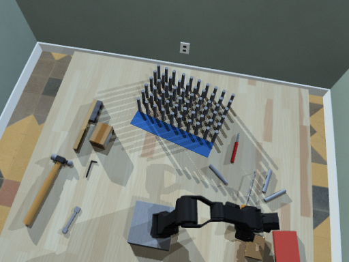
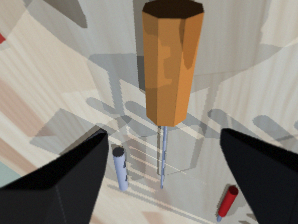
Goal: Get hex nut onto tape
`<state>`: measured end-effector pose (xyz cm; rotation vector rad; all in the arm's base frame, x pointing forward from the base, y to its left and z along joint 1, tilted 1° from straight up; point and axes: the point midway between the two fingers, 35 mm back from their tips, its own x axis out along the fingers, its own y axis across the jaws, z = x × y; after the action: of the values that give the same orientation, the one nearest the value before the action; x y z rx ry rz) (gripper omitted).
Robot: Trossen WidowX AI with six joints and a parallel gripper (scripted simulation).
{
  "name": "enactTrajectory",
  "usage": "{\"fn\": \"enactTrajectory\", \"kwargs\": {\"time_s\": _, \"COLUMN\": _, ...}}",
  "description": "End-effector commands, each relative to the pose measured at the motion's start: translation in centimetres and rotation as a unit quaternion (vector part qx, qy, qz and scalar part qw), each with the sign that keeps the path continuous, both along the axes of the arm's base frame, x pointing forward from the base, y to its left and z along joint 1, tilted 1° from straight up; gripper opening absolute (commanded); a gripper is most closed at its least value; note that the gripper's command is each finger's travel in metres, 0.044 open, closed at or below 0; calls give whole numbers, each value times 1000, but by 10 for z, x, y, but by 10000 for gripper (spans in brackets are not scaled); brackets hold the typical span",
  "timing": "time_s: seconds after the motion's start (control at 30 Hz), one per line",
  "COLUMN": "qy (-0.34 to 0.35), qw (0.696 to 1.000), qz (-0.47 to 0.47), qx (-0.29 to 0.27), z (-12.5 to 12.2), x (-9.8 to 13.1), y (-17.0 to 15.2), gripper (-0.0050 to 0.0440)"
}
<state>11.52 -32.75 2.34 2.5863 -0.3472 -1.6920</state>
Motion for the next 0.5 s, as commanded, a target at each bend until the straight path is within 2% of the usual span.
{"fn": "enactTrajectory", "kwargs": {"time_s": 0.0, "qy": -3, "qw": 1000, "qz": -4, "qx": -14, "z": 9, "x": 0, "y": -5, "gripper": 280}}
{"fn": "enactTrajectory", "kwargs": {"time_s": 0.27, "qy": -4, "qw": 1000, "qz": -5, "qx": -15, "z": 9, "x": 0, "y": -3, "gripper": 280}}
{"fn": "enactTrajectory", "kwargs": {"time_s": 0.47, "qy": -3, "qw": 1000, "qz": -5, "qx": -10, "z": -3, "x": 0, "y": -3, "gripper": 280}}
